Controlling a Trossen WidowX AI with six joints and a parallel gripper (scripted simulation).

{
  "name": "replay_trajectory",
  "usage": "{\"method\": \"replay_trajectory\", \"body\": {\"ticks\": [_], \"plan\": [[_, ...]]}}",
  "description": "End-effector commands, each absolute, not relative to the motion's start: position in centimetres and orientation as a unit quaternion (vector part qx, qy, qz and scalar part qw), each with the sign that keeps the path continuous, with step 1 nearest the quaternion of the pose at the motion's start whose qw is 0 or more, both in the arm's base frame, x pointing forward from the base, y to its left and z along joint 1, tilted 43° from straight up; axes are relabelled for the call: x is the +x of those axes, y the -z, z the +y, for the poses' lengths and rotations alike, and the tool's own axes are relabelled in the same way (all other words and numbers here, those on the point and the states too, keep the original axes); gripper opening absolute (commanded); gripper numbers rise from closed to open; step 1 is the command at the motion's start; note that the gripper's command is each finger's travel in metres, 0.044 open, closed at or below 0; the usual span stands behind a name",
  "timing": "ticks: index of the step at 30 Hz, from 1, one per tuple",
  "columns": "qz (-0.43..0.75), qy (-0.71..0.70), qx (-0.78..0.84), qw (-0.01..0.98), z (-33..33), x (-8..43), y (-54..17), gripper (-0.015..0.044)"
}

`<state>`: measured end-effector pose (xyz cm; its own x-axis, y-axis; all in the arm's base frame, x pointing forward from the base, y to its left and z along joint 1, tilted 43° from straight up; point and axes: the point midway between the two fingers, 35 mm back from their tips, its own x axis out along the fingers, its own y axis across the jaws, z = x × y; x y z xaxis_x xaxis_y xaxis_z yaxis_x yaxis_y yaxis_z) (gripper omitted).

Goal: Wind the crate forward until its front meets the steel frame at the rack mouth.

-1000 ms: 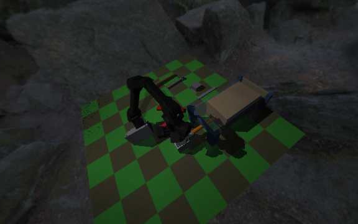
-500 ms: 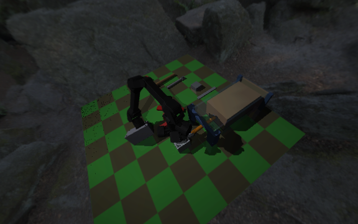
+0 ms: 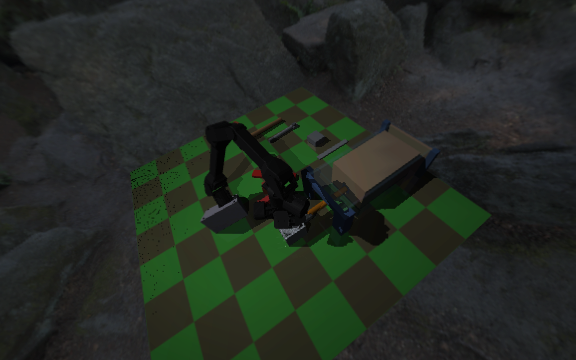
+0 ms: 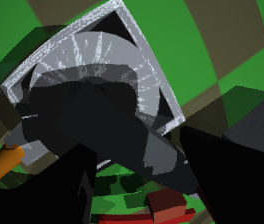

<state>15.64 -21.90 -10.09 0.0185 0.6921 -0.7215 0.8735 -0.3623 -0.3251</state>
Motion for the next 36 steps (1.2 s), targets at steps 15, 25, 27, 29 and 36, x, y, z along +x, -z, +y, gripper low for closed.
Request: {"method": "replay_trajectory", "body": {"ticks": [15,25,27,29,36], "plan": [[0.324,0.557,0.743,-0.181,-22.24,17.9,10.3,0.0],[0.296,0.57,0.737,-0.211,-22.39,18.15,10.39,0.0],[0.295,0.571,0.737,-0.211,-22.4,18.16,10.4,0.0],[0.294,0.571,0.737,-0.211,-22.42,18.19,10.41,0.0],[0.292,0.571,0.737,-0.212,-22.5,18.3,10.46,0.0]]}}
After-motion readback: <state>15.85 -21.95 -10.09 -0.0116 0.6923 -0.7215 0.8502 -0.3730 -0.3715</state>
